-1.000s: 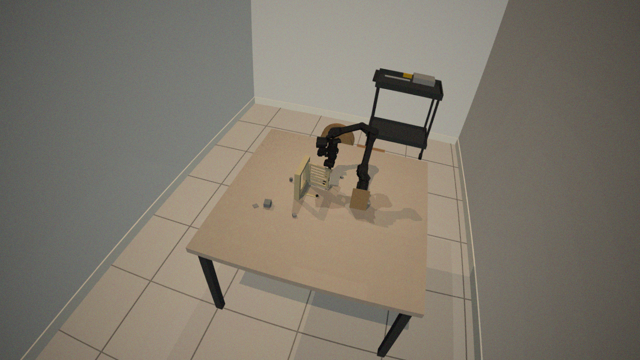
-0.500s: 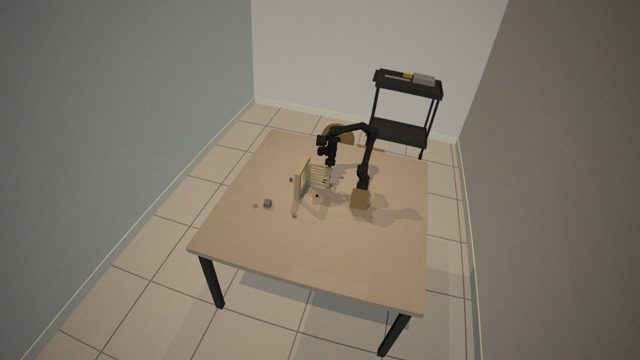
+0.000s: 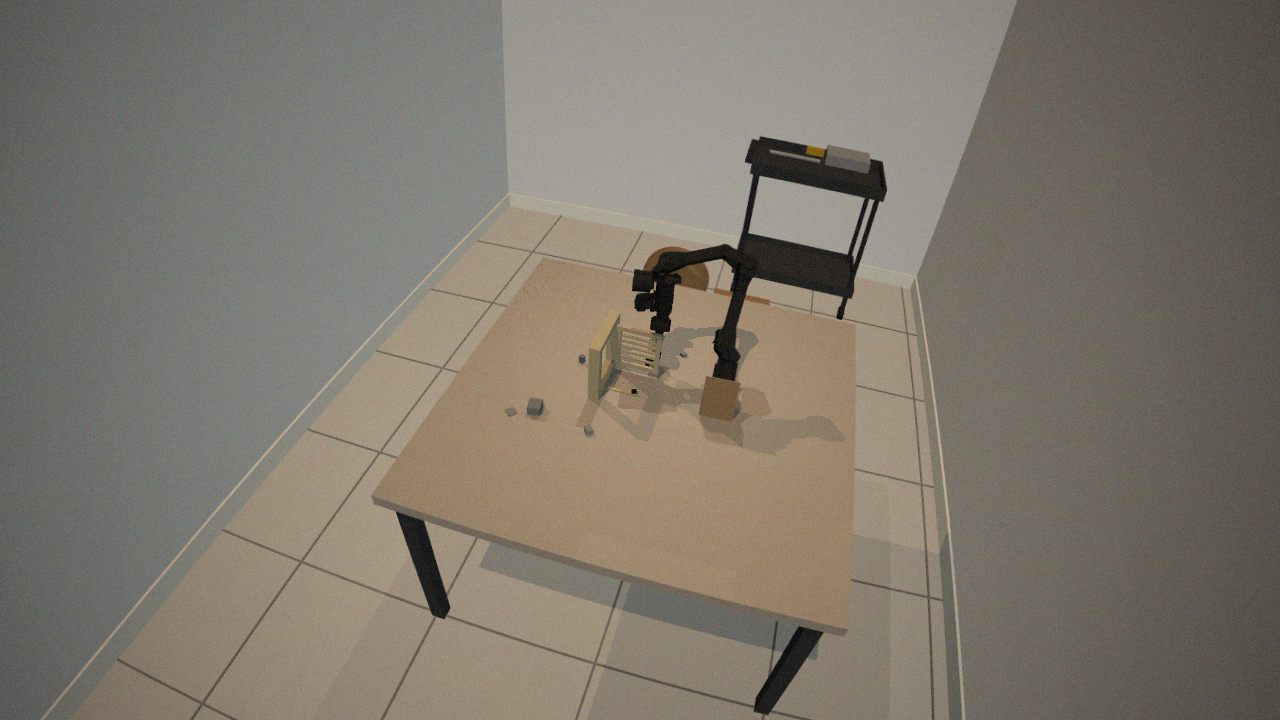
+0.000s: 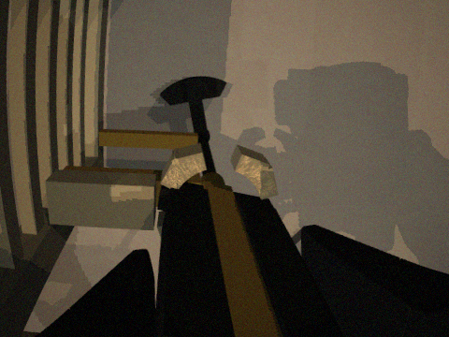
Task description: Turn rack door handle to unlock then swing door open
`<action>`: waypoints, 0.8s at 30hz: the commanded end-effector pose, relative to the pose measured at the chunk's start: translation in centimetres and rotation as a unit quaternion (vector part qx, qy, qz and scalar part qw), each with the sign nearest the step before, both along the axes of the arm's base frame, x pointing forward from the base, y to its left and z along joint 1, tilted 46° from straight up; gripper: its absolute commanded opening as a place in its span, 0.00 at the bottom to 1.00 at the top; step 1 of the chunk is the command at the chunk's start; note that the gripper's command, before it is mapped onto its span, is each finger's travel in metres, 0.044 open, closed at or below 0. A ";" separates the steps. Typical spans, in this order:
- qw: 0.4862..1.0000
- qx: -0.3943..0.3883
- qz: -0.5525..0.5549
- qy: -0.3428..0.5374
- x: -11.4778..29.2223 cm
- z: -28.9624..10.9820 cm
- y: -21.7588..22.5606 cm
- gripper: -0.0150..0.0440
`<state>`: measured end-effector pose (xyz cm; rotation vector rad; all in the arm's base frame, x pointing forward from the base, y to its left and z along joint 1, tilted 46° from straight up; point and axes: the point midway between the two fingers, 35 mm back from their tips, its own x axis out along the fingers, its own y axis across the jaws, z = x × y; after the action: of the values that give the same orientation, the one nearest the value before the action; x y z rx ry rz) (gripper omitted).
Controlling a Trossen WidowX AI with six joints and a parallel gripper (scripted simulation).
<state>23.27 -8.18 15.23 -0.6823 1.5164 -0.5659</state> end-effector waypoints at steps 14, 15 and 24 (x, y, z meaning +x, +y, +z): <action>1.000 0.003 0.016 -0.002 0.2 1.4 1.5 0.73; 1.000 0.003 0.018 -0.002 0.2 1.6 1.6 0.73; 1.000 0.006 0.027 -0.003 0.2 2.6 2.7 0.73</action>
<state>23.37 -6.05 17.30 -0.7151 1.4998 -0.5246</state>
